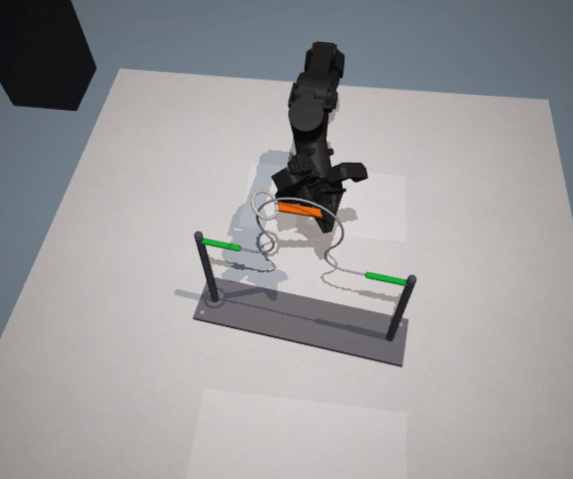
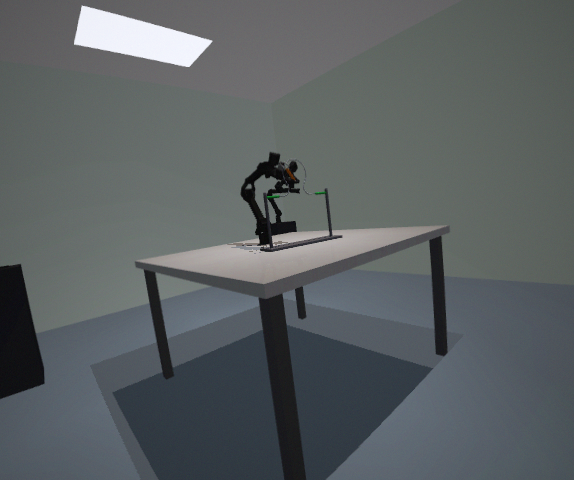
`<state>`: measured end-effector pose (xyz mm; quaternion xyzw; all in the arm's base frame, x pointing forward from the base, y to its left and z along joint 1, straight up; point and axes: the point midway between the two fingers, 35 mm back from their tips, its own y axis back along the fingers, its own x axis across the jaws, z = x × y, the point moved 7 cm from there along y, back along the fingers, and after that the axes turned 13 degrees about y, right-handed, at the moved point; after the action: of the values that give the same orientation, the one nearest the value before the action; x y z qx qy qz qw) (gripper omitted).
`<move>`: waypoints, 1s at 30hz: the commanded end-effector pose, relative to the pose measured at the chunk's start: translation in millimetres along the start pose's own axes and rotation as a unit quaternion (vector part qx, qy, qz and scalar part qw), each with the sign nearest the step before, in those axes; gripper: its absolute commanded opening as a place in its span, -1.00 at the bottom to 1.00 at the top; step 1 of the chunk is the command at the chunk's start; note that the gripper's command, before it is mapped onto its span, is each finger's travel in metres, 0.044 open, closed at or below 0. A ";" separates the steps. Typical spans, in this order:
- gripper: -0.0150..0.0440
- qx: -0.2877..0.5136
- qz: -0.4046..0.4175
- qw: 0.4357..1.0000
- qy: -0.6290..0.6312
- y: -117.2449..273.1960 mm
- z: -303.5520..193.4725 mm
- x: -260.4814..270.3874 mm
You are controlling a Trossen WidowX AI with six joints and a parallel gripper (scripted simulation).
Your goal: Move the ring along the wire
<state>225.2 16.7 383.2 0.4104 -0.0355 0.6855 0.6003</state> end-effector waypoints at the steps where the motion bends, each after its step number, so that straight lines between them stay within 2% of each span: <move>1: -1.00 -0.001 -0.015 1.000 0.024 0.1 0.5 1.2; 30: -1.00 0.002 -0.130 0.975 0.179 -2.1 -2.9 1.0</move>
<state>225.7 19.3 379.9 0.2977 0.1130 0.6666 0.6740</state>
